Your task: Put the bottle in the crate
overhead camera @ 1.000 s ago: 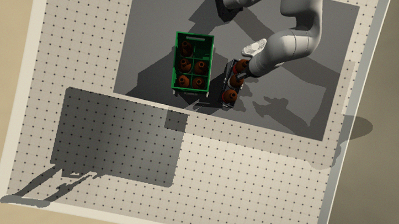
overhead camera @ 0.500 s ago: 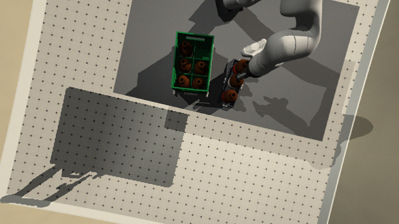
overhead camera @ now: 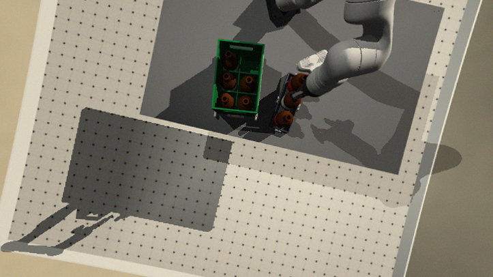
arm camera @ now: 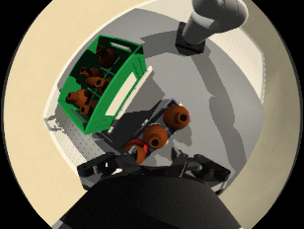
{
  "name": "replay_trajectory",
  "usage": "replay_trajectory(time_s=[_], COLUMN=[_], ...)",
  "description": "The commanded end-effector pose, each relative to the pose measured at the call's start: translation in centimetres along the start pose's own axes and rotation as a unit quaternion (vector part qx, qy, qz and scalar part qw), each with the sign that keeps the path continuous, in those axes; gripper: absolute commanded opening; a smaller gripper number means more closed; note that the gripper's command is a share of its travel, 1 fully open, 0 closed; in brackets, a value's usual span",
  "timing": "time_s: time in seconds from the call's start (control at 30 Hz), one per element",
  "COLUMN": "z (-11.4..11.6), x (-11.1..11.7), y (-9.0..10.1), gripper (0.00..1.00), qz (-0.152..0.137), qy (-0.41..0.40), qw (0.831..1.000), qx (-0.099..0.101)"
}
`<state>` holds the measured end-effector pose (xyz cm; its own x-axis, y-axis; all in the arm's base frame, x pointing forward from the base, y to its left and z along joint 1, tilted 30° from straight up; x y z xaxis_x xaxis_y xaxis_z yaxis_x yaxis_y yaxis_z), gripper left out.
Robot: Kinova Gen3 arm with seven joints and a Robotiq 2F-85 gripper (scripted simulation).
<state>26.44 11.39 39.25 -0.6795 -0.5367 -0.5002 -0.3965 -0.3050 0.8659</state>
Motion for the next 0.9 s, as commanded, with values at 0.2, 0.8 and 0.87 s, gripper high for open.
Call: replay_trajectory(time_s=[0.2,0.8,0.87], z=[0.0,0.1,0.1], x=[0.1,0.1,0.1], y=[-1.3,-3.2,-3.2], gripper=[0.64,0.64,0.64], qz=[0.002,0.002,0.002], qy=[0.0,0.001,0.001], qw=[1.0,1.0,1.0], qx=[0.0,0.0,0.0])
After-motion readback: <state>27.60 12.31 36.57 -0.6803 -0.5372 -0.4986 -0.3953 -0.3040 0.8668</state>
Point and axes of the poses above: the point where the finger pads meet when closed, its own y axis back along the fingers, its own z axis across the jaws, x = y × z, the point moved 5 cm from there along y, back along the fingers, and after that the axes turned 11 degrees about -y, right-handed, at the moved point
